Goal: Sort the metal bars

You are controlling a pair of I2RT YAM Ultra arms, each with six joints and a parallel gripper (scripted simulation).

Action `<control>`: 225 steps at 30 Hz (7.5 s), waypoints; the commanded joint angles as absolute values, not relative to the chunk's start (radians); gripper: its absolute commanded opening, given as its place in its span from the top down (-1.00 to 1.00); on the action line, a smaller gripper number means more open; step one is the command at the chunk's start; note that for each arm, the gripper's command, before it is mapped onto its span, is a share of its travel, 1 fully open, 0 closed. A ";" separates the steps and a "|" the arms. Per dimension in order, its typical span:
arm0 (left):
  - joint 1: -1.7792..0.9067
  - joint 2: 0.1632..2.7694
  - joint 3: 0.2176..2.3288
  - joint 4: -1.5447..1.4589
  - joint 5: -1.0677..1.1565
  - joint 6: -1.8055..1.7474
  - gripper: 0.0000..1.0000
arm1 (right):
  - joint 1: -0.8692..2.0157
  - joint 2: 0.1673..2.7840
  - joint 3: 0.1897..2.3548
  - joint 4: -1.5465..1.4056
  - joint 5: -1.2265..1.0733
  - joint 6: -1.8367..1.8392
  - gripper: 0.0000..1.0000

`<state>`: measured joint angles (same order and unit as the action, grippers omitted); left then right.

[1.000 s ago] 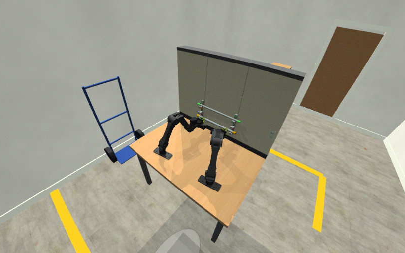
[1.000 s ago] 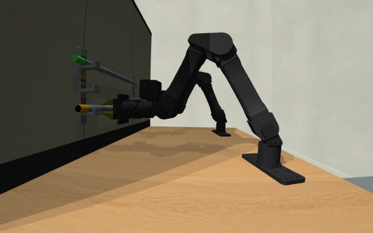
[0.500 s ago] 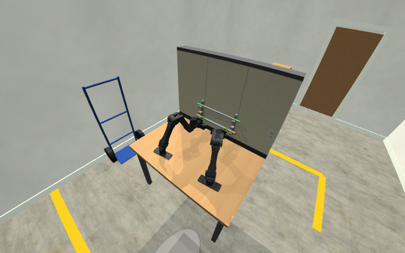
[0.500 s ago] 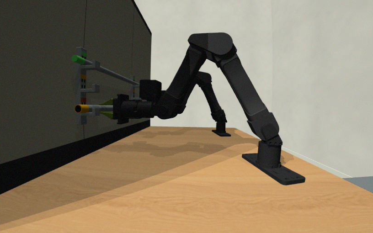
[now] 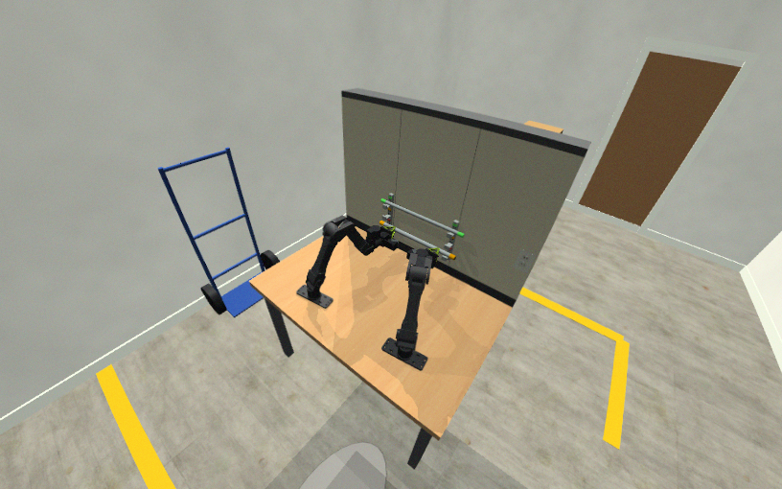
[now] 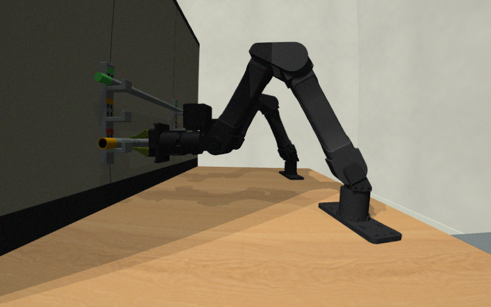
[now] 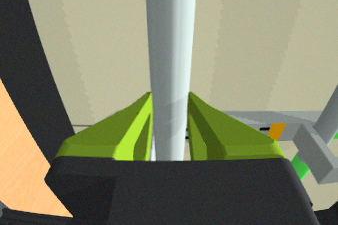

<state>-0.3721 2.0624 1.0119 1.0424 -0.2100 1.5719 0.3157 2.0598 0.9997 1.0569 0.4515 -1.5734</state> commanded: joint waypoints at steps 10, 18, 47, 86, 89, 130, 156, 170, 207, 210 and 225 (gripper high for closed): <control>-0.364 2.007 1.051 0.957 -0.204 1.571 1.00 | 0.308 2.005 1.047 0.960 0.443 -1.572 1.00; -0.364 1.981 1.061 0.922 -0.204 1.571 1.00 | 0.308 1.980 1.057 0.924 0.443 -1.572 1.00; -0.364 1.930 1.083 0.847 -0.205 1.571 1.00 | 0.308 1.929 1.081 0.848 0.443 -1.571 1.00; -0.365 1.883 1.119 0.764 -0.205 1.571 1.00 | 0.308 1.883 1.117 0.765 0.444 -1.571 1.00; -0.365 1.880 1.122 0.758 -0.205 1.571 1.00 | 0.308 1.880 1.120 0.759 0.444 -1.571 1.00; -0.380 1.810 0.995 0.812 -0.220 1.569 1.00 | 0.341 1.821 1.004 0.811 0.476 -1.567 1.00; -0.393 1.750 0.898 0.849 -0.233 1.568 1.00 | 0.369 1.772 0.912 0.855 0.504 -1.567 1.00; -0.396 1.716 0.897 0.818 -0.236 1.569 1.00 | 0.374 1.742 0.911 0.828 0.509 -1.569 1.00; -0.396 1.615 1.008 0.606 -0.237 1.570 1.00 | 0.375 1.638 1.018 0.619 0.511 -1.569 1.00; -0.396 1.608 1.023 0.584 -0.237 1.570 1.00 | 0.375 1.630 1.033 0.596 0.511 -1.569 1.00; -0.396 1.588 1.069 0.519 -0.237 1.570 1.00 | 0.375 1.609 1.080 0.527 0.511 -1.569 1.00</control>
<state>-0.3950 1.6367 1.0126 0.4957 -0.2310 1.5517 0.3752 1.6577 1.0225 0.5087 0.4957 -1.5318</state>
